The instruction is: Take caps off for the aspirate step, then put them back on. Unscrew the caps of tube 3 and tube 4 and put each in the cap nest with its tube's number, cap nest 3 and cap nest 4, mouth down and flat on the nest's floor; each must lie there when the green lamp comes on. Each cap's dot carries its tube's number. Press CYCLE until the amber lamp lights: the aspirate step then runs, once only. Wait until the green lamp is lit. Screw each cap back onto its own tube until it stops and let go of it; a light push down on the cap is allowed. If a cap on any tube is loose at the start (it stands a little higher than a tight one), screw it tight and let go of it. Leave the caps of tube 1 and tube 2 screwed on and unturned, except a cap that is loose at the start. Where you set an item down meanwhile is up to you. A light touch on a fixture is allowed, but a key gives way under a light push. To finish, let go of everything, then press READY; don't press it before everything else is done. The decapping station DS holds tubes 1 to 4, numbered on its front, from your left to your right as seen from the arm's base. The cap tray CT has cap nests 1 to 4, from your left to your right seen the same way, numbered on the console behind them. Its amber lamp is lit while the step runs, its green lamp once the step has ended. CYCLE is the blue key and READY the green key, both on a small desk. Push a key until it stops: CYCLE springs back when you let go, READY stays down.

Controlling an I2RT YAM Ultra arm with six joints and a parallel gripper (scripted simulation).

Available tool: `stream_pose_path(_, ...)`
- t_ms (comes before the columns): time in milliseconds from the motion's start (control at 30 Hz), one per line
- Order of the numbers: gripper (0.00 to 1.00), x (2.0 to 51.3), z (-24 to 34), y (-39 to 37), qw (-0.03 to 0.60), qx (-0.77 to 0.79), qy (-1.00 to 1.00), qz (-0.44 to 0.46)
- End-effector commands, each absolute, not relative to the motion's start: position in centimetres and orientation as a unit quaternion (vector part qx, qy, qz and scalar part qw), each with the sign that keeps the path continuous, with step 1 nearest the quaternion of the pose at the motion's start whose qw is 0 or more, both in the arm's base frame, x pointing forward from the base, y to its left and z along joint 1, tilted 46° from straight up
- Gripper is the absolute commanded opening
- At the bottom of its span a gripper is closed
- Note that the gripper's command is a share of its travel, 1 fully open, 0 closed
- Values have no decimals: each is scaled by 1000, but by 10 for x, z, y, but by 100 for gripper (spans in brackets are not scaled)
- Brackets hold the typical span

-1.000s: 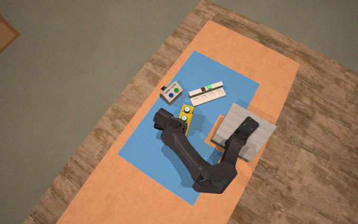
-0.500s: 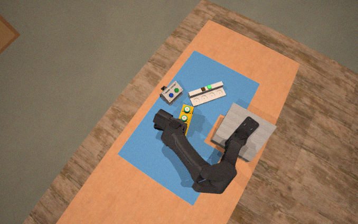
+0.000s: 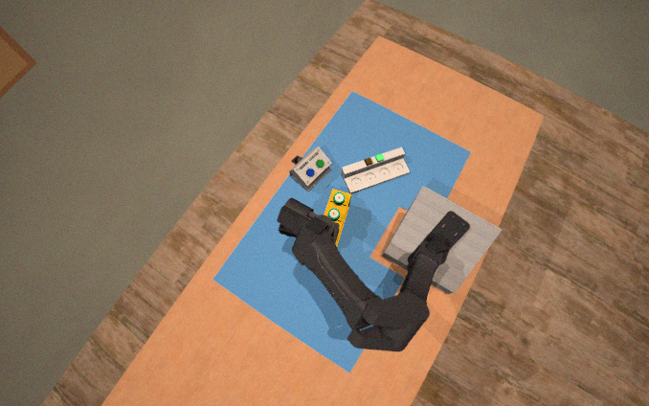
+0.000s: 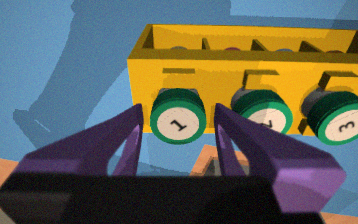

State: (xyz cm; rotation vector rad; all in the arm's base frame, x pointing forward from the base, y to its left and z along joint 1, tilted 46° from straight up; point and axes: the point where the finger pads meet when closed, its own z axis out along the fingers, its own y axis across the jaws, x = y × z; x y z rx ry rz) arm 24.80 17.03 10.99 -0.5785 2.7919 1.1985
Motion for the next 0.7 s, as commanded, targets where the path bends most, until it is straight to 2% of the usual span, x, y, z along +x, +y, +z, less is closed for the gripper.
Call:
stream_pose_path(0, 0, 249, 112, 169, 28, -184, 903, 387)
stream_pose_path(467, 0, 249, 112, 169, 28, -184, 903, 387)
stream_pose_path(667, 0, 249, 112, 169, 4, -130, 912, 388)
